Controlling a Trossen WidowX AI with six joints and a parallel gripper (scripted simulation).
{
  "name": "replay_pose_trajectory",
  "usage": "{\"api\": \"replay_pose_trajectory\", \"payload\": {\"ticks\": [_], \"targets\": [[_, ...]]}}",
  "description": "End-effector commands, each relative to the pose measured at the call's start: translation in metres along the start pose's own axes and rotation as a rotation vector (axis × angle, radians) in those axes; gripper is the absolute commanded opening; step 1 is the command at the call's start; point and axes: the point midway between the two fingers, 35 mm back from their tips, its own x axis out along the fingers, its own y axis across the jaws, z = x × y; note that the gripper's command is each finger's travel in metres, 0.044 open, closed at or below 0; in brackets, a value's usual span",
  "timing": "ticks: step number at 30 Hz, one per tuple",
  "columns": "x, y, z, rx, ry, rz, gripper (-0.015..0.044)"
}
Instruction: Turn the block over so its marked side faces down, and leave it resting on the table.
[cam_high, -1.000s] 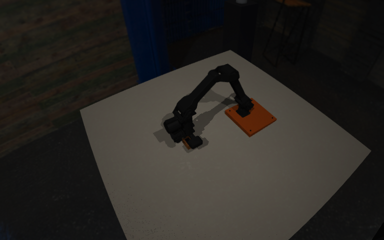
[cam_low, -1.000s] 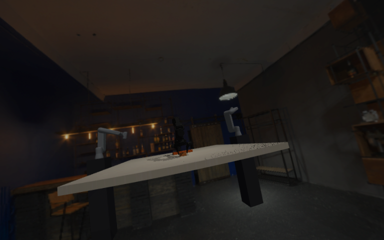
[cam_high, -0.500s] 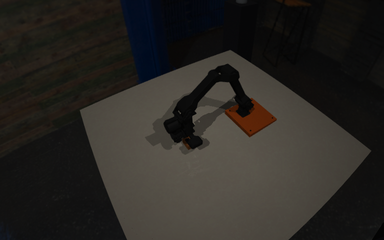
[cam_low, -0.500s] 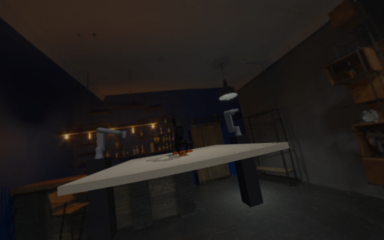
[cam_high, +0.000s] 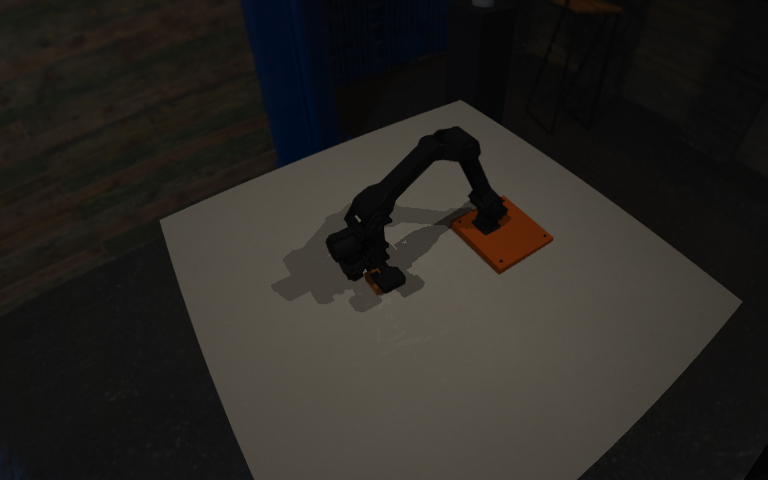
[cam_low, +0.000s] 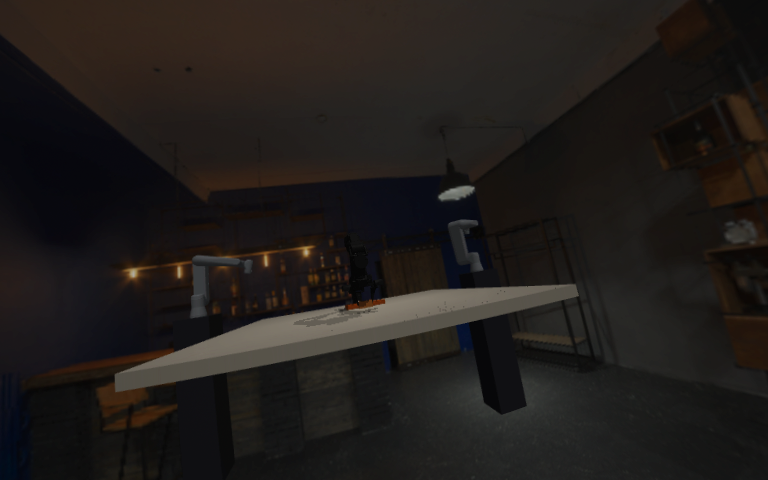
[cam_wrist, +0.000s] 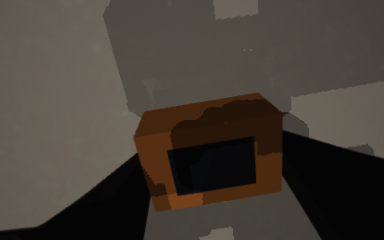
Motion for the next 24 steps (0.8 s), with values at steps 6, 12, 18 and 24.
{"api": "replay_pose_trajectory", "payload": {"ticks": [6,12,18,24], "targets": [[-0.0076,-0.0007,0.0026,-0.004,-0.061,-0.004,0.0000],[-0.0043,-0.0007,0.0043,-0.004,-0.149,-0.004,0.0000],[-0.0020,-0.0008,0.0048,-0.005,-0.236,-0.004,0.0000],[-0.0007,-0.0008,0.0042,-0.005,-0.323,-0.003,0.0000]]}}
